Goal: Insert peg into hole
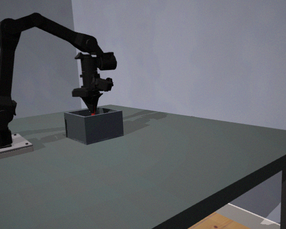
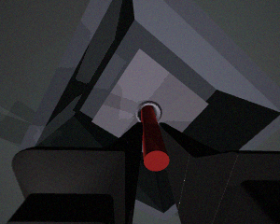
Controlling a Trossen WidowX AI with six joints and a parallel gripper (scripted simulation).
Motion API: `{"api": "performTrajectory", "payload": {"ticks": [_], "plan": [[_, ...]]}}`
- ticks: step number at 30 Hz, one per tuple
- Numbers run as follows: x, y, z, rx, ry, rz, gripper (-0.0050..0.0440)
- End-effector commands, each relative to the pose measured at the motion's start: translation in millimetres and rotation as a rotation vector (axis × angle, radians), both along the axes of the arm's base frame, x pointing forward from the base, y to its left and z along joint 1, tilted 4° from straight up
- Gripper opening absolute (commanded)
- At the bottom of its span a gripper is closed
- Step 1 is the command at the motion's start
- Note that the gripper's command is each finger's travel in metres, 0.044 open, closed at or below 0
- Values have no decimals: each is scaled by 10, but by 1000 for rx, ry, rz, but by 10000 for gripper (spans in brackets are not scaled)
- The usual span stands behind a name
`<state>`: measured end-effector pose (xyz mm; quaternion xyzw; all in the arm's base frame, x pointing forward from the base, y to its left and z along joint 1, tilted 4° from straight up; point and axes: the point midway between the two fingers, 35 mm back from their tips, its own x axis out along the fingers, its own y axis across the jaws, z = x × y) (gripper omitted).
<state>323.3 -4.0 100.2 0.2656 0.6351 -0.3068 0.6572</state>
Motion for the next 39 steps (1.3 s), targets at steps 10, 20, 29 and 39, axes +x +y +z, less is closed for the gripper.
{"api": "performTrajectory", "payload": {"ticks": [10, 20, 29, 39], "plan": [[-6, -12, -148, -2, 11, 2, 0], [-9, -22, -250, -2, 11, 2, 0], [-15, -27, -295, -2, 11, 2, 0], [-11, -27, -295, -2, 11, 2, 0]]}}
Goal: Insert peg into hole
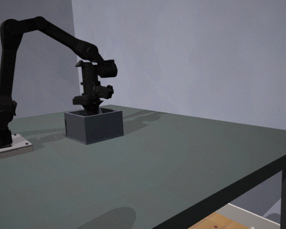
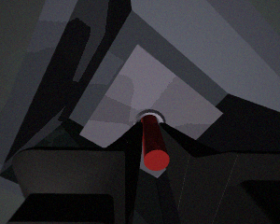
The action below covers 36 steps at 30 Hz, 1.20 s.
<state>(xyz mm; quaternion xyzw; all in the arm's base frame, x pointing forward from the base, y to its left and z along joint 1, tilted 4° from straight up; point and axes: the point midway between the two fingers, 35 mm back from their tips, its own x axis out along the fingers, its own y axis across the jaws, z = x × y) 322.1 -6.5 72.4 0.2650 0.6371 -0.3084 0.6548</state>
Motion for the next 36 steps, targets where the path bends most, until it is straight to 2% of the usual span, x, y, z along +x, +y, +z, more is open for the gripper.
{"api": "performTrajectory", "payload": {"ticks": [1, 16, 18, 20, 24, 36], "plan": [[1, -2, -17, -1, 4, 3, 0], [-1, -1, -7, 0, 2, 1, 0], [-1, -1, -7, 0, 2, 1, 48], [-1, -1, -7, 0, 2, 1, 48], [-1, -1, -7, 0, 2, 1, 144], [-1, -1, -7, 0, 2, 1, 150]]}}
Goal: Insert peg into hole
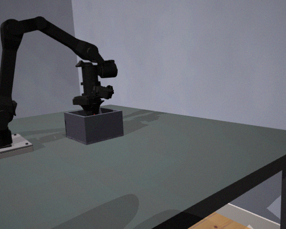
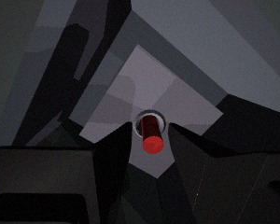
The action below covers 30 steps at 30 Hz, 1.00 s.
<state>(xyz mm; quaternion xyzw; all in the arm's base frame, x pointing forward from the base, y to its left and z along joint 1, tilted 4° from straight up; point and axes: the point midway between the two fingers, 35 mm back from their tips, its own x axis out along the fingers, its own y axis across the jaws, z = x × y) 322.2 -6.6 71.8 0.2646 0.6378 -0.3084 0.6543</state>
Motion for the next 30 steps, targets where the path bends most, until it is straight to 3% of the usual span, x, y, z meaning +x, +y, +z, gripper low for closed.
{"api": "performTrajectory", "payload": {"ticks": [1, 7, 24, 30], "plan": [[-2, -1, -1, 0, 1, 0, 150], [11, 6, 88, 0, 1, 0, 150], [20, 45, 664, -1, 2, 2, 150], [22, 53, 697, -1, 2, 3, 294]]}}
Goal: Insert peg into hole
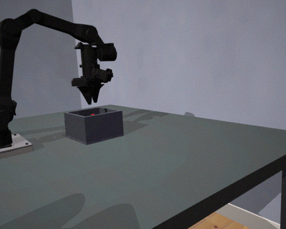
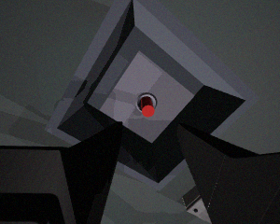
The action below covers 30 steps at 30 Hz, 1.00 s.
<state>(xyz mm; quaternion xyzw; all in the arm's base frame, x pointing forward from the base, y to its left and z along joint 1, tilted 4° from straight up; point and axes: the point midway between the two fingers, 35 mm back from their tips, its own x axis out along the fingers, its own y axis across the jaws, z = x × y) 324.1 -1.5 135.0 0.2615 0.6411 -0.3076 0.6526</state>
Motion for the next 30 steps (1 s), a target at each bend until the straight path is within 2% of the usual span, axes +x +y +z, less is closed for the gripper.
{"api": "performTrajectory", "payload": {"ticks": [1, 3, 5, 8, 30], "plan": [[3, 3, 65, -1, -6, -3, 318], [3, 3, 65, -1, -6, -3, 366], [3, 3, 65, -1, -6, -3, 366], [3, 3, 65, -1, -6, -3, 438], [3, 3, 65, -1, -6, -3, 440]]}}
